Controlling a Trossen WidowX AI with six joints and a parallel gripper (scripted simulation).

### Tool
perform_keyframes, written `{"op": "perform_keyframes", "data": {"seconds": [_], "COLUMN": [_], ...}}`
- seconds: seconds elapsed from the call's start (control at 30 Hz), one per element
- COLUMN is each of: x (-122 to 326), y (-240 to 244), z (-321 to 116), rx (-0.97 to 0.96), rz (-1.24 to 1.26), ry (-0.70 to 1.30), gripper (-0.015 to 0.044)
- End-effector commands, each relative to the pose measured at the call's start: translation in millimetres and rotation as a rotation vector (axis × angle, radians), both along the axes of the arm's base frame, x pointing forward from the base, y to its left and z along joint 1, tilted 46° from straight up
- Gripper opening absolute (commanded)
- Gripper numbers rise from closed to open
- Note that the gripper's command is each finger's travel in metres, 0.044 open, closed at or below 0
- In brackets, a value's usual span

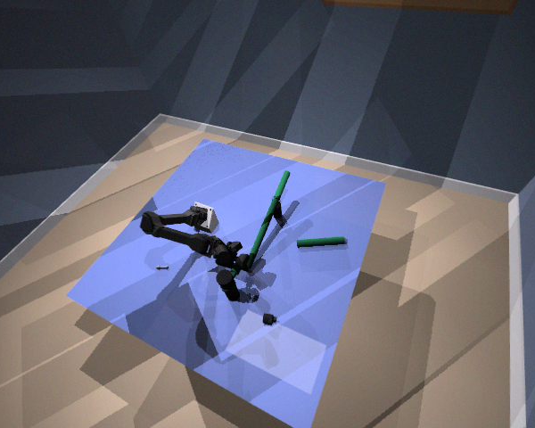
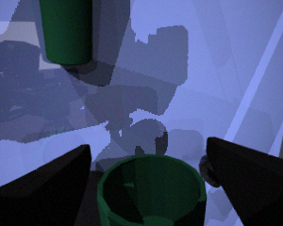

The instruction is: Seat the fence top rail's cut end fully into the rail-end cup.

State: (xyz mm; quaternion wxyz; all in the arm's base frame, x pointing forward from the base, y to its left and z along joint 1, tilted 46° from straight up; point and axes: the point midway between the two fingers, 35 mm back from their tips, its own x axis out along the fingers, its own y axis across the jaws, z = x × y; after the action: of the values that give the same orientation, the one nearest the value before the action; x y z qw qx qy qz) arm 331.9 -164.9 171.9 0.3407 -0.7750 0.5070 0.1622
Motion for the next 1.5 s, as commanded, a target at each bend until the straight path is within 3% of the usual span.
{"op": "perform_keyframes", "data": {"seconds": [0.0, 0.03, 0.43, 1.13, 1.3, 1.47], "x": [2.1, 2.7, 6.8, 9.9, 7.0, 6.7], "y": [11.5, 15.6, 49.6, 179.8, 199.7, 201.7], "z": [-0.7, -0.9, -3.4, -25.4, -25.5, -25.4], "rx": [0.003, 0.004, 0.03, 0.585, 0.675, 0.685], "rz": [-0.001, -0.001, -0.019, -0.889, -0.991, -1.0], "ry": [0.001, 0.002, -0.022, -0.998, -1.176, -1.194], "gripper": [0.042, 0.044, 0.044, 0.044, 0.044, 0.044]}}
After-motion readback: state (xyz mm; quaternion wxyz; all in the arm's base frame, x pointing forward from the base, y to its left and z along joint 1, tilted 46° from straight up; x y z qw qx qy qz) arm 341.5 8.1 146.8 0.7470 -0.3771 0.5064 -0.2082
